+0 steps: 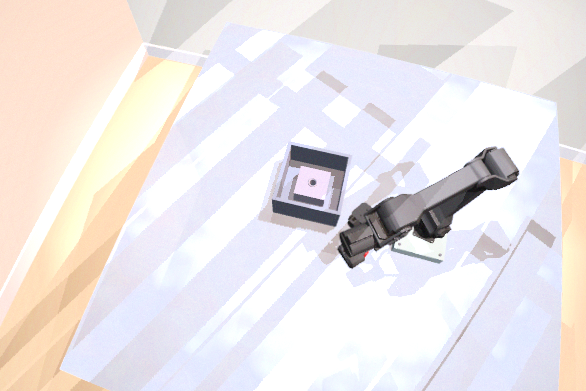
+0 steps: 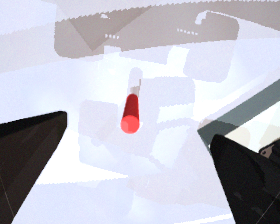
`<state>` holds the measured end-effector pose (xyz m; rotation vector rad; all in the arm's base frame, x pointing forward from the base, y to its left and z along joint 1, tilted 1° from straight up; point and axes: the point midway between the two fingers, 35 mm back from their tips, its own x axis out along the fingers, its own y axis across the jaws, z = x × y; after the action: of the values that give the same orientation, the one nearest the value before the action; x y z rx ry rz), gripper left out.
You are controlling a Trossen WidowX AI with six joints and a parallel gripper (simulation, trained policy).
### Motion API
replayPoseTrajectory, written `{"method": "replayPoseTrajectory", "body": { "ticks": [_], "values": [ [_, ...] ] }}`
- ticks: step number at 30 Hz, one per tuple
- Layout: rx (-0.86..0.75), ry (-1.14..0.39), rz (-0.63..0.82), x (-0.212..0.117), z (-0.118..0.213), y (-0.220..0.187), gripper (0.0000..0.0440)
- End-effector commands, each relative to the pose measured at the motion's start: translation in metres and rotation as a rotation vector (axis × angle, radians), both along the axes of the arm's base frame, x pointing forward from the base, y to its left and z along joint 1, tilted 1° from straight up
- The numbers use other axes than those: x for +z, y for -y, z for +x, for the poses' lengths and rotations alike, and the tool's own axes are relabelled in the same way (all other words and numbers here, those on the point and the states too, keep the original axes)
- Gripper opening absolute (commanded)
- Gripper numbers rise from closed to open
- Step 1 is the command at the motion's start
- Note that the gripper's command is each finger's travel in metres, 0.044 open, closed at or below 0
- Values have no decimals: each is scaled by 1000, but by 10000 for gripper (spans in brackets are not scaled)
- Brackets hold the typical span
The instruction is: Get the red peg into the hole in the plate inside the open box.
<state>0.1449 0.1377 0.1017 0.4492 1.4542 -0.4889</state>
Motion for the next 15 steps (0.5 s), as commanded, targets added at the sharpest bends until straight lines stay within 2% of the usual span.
{"method": "replayPoseTrajectory", "body": {
  "ticks": [1,13,15],
  "values": [
    [-12,-31,-13,-20,-5,-5,440],
    [-9,-6,5,-74,1,-16,439],
    [-5,-7,5,-80,2,-16,424]
  ]
}}
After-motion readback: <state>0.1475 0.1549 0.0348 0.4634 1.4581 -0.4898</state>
